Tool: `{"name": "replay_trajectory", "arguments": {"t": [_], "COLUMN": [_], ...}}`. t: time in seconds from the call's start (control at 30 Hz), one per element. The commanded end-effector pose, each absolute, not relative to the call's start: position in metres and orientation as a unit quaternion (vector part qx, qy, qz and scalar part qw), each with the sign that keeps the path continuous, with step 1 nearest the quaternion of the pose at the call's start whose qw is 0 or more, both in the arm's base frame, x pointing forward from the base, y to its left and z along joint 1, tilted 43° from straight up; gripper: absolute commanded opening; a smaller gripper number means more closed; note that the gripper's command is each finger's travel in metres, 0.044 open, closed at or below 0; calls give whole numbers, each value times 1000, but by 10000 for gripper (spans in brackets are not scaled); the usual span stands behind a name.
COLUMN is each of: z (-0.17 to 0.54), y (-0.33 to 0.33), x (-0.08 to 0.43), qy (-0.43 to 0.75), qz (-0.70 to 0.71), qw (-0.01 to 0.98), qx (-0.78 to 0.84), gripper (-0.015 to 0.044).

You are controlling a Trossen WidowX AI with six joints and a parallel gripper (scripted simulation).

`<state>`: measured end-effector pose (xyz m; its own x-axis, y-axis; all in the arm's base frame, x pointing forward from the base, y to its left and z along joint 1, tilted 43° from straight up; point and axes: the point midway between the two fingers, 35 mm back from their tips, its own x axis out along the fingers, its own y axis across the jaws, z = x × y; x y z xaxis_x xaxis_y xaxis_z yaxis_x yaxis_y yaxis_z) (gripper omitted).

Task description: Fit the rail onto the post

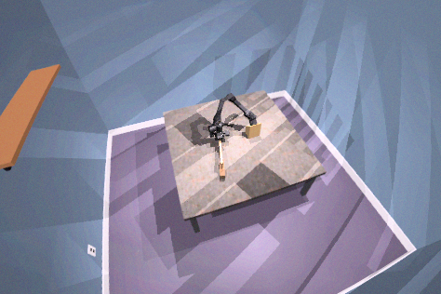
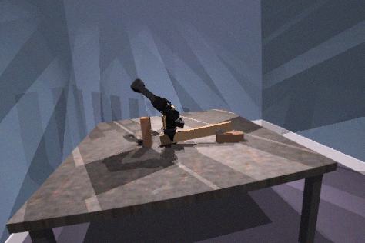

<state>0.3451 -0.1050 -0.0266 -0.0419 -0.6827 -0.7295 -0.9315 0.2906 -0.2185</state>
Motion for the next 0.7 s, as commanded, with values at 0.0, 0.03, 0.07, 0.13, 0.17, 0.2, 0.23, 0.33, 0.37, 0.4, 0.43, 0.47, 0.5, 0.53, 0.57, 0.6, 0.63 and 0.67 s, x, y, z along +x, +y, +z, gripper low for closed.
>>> {"name": "replay_trajectory", "arguments": {"t": [0.0, 0.03, 0.07, 0.13, 0.17, 0.2, 0.23, 0.33, 0.37, 0.4, 0.43, 0.47, 0.5, 0.53, 0.57, 0.6, 0.63, 0.67], "z": [-24, -24, -24, -23, -22, -22, -22, -21, -20, -20, -19, -19, -19, -18, -18, -17, -17, -17], "y": [-103, -102, -102, -101, -101, -101, -100, -99, -99, -99, -98, -98, -98, -97, -97, -97, -97, -96], "x": [346, 346, 346, 346, 346, 346, 346, 346, 346, 347, 347, 347, 347, 347, 347, 347, 347, 348], "qy": [703, 703, 703, 703, 703, 703, 703, 703, 703, 703, 703, 703, 703, 703, 703, 703, 703, 703], "qz": [160, 160, 160, 160, 160, 160, 160, 160, 160, 160, 160, 160, 160, 160, 160, 160, 160, 160], "qw": [386, 386, 386, 386, 386, 386, 386, 386, 386, 386, 386, 386, 386, 386, 386, 386, 386, 386], "qx": [-575, -575, -575, -575, -575, -575, -575, -575, -575, -575, -575, -575, -575, -575, -575, -575, -575, -575], "gripper": [0, 0, 0, 0, 0, 0, 0, 0, 0, 0, 0, 0, 0, 0, 0, 0, 0, 0]}}
